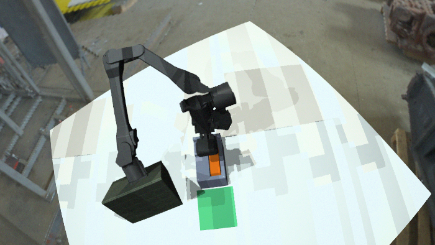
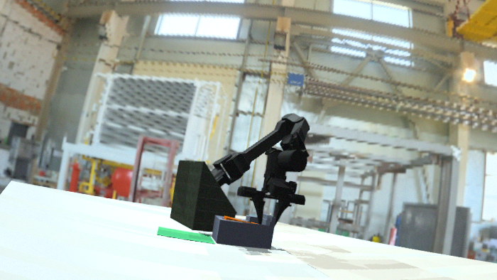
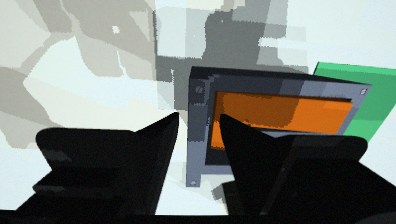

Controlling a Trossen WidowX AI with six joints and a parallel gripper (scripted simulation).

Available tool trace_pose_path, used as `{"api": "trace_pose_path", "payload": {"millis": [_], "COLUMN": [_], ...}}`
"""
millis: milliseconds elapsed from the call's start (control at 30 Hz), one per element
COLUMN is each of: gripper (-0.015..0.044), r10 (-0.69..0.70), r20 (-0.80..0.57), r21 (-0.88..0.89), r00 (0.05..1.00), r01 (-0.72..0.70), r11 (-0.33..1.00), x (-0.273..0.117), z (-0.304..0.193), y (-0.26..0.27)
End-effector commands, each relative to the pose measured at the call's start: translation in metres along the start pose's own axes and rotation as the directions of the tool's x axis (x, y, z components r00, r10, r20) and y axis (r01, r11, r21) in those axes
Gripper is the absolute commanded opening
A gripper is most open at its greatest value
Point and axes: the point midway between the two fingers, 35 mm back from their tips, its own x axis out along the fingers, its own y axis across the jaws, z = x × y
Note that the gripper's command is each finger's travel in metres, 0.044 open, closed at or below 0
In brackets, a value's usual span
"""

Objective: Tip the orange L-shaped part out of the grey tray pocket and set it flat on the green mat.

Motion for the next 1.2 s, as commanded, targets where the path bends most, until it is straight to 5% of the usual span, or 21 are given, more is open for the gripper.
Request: {"api": "trace_pose_path", "payload": {"millis": [0, 733, 1167], "gripper": [0.0180, 0.0180, 0.0180], "r10": [0.003, 0.007, -0.003], "r20": [-0.004, -0.001, -0.001], "r21": [0.009, -0.003, 0.009], "r00": [1.000, 1.000, 1.000], "r01": [-0.002, -0.007, 0.004], "r11": [1.000, 1.000, 1.000], "x": [0.006, 0.023, -0.012], "z": [-0.001, -0.001, 0.002], "y": [0.000, 0.002, 0.008]}}
